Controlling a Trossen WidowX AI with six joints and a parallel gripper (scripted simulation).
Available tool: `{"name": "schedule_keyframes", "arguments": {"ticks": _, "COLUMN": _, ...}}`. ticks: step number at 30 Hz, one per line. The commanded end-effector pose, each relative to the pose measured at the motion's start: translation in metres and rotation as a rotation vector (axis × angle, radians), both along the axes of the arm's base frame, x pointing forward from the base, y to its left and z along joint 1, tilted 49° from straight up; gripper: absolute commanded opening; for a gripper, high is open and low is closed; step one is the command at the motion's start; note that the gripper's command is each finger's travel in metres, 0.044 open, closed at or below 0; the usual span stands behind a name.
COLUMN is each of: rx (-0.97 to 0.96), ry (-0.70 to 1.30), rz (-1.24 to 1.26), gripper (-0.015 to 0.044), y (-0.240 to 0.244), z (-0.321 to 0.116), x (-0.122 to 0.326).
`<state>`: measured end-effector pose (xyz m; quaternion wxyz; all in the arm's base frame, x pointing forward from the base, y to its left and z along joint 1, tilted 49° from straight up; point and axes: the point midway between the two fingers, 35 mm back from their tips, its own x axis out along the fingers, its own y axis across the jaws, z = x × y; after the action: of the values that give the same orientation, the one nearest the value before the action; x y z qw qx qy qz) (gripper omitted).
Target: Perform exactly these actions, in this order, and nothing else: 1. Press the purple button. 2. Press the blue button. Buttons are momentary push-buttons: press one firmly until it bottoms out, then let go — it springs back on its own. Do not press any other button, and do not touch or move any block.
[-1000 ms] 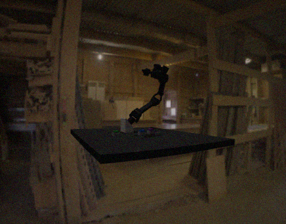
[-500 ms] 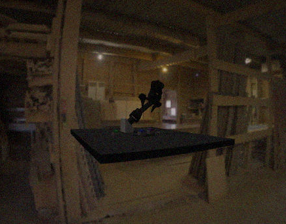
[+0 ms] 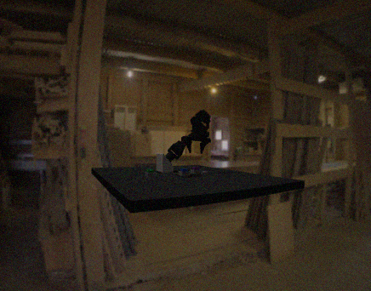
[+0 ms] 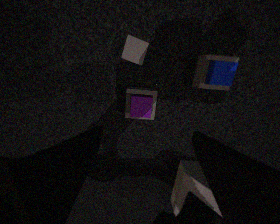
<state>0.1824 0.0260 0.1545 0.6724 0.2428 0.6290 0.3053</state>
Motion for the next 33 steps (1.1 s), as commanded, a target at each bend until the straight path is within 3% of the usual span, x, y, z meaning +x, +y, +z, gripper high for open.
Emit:
{"name": "schedule_keyframes", "arguments": {"ticks": 1, "rx": 0.03, "ry": 0.034, "rz": 0.009, "gripper": 0.0295, "y": 0.022, "z": -0.019, "x": -0.001}}
{"name": "schedule_keyframes", "arguments": {"ticks": 4, "rx": 0.051, "ry": 0.062, "rz": 0.019, "gripper": 0.0216, "y": 0.044, "z": -0.038, "x": -0.003}}
{"name": "schedule_keyframes", "arguments": {"ticks": 12, "rx": 0.053, "ry": 0.064, "rz": 0.02, "gripper": 0.002, "y": 0.045, "z": -0.039, "x": -0.003}}
{"name": "schedule_keyframes", "arguments": {"ticks": 33, "rx": 0.051, "ry": 0.063, "rz": 0.019, "gripper": 0.002, "y": 0.057, "z": -0.05, "x": -0.003}}
